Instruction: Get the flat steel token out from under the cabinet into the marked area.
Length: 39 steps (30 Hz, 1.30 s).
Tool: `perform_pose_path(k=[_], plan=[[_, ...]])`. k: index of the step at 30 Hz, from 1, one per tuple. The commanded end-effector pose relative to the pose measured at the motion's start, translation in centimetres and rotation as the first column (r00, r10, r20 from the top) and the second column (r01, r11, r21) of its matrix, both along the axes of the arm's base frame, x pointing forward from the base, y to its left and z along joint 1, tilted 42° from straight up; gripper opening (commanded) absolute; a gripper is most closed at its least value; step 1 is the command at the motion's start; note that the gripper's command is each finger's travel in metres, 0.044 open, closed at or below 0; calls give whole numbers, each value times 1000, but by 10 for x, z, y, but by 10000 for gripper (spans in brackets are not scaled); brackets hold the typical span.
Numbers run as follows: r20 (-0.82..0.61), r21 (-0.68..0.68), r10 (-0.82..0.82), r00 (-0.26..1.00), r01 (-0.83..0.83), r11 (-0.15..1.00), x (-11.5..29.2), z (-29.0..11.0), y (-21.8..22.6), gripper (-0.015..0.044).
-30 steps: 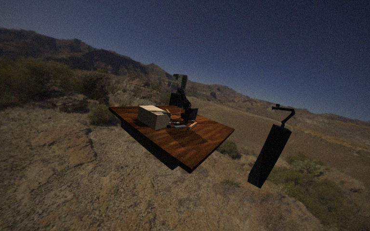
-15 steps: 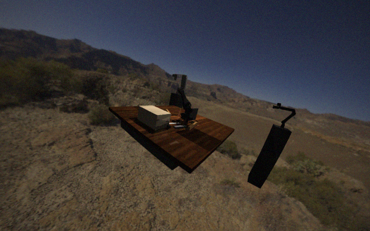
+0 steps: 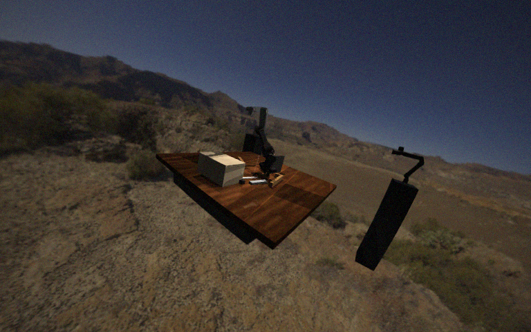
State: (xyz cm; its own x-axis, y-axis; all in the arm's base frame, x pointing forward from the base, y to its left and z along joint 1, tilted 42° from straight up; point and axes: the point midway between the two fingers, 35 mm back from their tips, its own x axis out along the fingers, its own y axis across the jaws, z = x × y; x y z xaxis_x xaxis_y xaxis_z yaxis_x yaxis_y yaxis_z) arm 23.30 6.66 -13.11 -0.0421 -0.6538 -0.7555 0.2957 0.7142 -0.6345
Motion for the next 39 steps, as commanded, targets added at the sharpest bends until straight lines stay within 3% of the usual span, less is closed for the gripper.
perform_pose_path(k=[1, 5, 25, 29, 39], plan=[[0, 0, 0, 1000, 0, 1000, 0, 0, 0, 200], [1, 3, 1, 1000, -1, 1000, 0, 0, 0, 270], [2, 2, 1, 1000, -1, 1000, -5, -4, -3, 270], [10, 7, 1, 1000, -1, 1000, 0, -3, 0, 165], [10, 7, 1, 1000, -1, 1000, 0, -3, 0, 98]])
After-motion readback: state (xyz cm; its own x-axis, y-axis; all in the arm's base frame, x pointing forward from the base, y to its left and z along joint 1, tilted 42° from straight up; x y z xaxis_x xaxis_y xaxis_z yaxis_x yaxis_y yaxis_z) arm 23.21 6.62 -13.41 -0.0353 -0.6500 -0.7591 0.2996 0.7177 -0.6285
